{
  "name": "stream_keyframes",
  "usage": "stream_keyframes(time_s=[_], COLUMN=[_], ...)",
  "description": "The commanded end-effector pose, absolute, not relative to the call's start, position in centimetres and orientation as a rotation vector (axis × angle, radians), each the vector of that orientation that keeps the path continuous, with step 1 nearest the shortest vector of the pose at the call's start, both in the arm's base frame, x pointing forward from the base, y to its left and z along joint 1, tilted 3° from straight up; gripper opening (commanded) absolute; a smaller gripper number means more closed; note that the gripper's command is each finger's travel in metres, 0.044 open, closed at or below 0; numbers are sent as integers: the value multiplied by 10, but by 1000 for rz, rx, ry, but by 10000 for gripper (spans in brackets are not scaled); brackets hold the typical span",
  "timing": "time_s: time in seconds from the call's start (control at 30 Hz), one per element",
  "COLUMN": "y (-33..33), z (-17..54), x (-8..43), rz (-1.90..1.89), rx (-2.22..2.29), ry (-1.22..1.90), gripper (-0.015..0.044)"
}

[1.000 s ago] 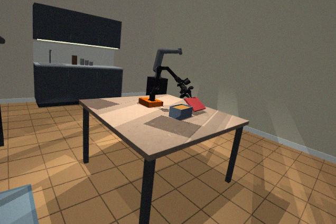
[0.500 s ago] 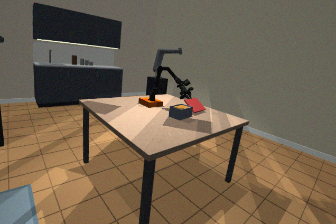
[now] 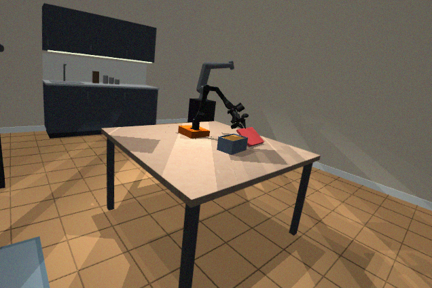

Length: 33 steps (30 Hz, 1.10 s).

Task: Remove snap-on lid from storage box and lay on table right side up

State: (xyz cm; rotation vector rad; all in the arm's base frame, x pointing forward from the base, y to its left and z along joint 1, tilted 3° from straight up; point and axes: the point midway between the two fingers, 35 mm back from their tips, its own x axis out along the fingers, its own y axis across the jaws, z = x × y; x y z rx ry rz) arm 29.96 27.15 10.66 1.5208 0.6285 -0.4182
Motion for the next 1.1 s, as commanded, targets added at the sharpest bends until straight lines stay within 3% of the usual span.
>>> stream_keyframes(time_s=[0.0, 1.07], y=[271, 273], z=[104, 78], x=[301, 301], rz=[-419, -419], rx=[1528, 1528], ry=[618, 618], gripper=[0, 0])
